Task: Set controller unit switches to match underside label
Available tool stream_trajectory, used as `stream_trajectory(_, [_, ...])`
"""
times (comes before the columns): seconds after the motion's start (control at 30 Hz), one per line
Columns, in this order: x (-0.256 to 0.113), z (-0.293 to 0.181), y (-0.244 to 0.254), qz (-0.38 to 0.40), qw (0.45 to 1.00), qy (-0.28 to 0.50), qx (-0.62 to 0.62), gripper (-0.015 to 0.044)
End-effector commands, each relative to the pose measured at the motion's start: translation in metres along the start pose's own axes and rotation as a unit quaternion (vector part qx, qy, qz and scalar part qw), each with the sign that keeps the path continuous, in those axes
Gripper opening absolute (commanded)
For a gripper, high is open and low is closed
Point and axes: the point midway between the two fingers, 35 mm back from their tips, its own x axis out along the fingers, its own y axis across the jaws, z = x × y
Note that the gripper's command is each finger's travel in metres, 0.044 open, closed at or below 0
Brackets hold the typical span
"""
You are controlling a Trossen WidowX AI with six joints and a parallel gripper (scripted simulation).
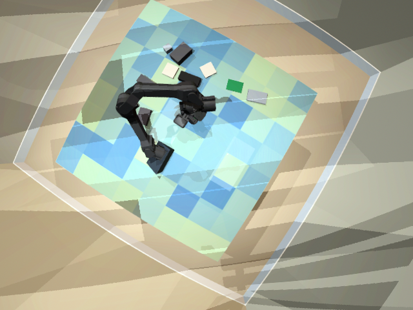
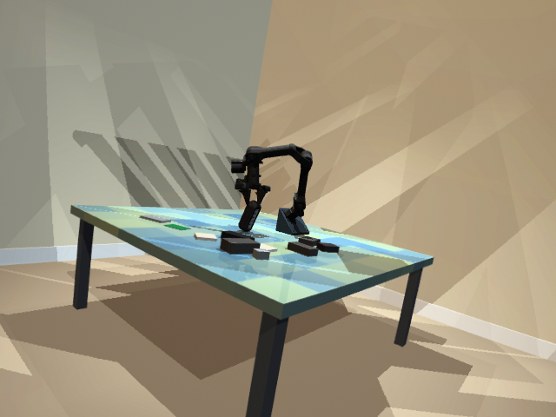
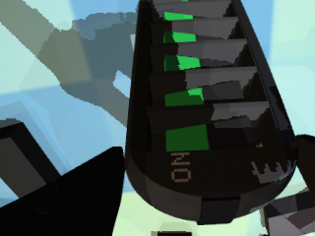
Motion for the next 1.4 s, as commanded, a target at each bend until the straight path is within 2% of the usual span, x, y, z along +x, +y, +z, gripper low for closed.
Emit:
stream_trajectory(0.0, [0.002,0.007,0.0,-0.006,1.0,0.004,-0.002,0.0336])
stream_trajectory(1.37, [-0.008,0.037,0.0,-0.006,0.999,-0.031,-0.002,0.0337])
